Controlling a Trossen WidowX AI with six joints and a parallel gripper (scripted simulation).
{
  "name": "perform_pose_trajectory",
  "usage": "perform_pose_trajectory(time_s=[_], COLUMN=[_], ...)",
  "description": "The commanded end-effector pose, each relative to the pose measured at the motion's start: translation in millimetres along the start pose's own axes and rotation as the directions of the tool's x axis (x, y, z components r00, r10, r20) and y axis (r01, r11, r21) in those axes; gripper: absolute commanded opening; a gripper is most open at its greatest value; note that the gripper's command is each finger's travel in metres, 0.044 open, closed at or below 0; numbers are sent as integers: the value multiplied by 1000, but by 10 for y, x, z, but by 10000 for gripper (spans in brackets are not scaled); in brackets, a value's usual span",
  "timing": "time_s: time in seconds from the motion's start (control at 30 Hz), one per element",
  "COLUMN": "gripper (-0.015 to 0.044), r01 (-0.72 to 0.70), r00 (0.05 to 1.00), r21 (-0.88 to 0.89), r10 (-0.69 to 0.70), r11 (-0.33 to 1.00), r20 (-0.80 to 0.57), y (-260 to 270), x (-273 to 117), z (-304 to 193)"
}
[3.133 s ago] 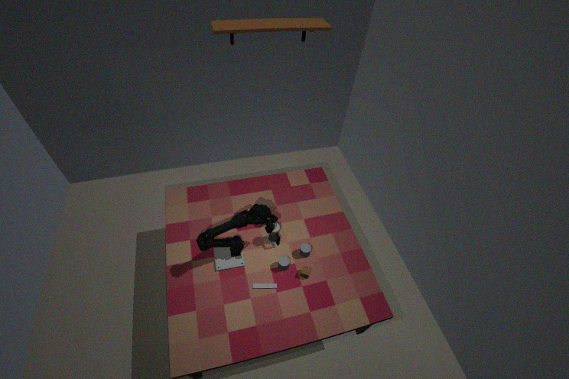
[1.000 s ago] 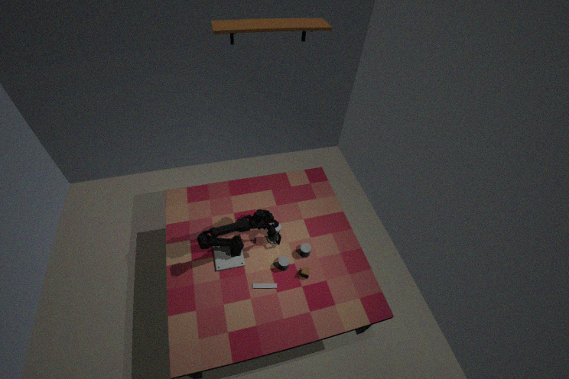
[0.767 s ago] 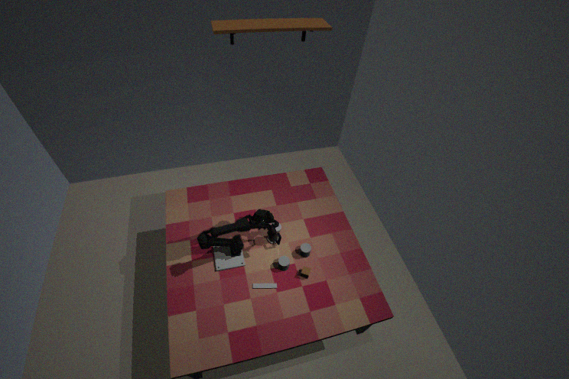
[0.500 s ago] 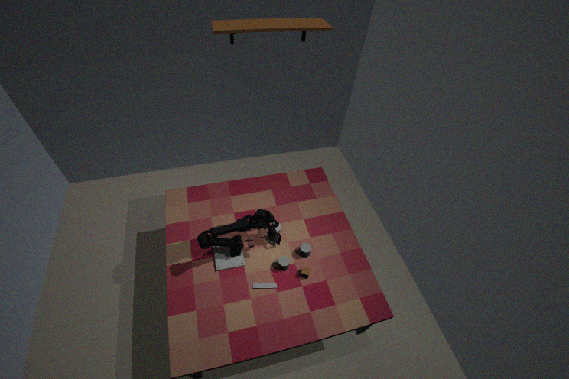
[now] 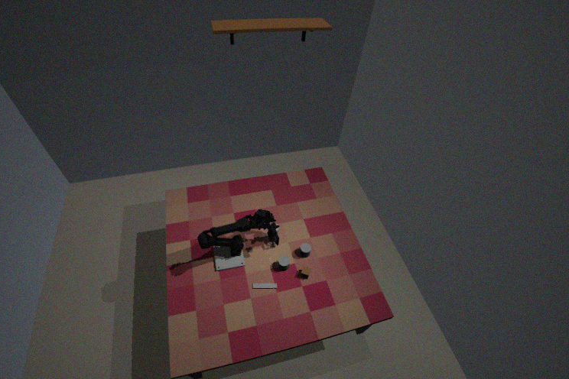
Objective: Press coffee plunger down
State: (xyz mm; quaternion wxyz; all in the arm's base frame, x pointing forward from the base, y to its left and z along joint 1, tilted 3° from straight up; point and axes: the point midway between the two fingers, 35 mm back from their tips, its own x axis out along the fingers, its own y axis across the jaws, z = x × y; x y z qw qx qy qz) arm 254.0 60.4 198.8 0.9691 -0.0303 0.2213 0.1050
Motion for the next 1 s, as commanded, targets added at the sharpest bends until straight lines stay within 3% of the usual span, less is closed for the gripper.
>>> perform_pose_trajectory(time_s=[0.0,0.17,0.37,0.63,0.97], gripper=[307,439,440,440,440], r01=[0,0,0,-2,-2], r00=[1000,1000,1000,1000,1000], r21=[0,0,-1,-10,-10], r10=[0,0,0,1,1], r11=[1000,1000,1000,1000,1000], r20=[-2,-2,-4,-18,-19], y=[0,0,5,24,25], x=[1,1,-59,-552,-553], z=[-4,-4,82,590,580])
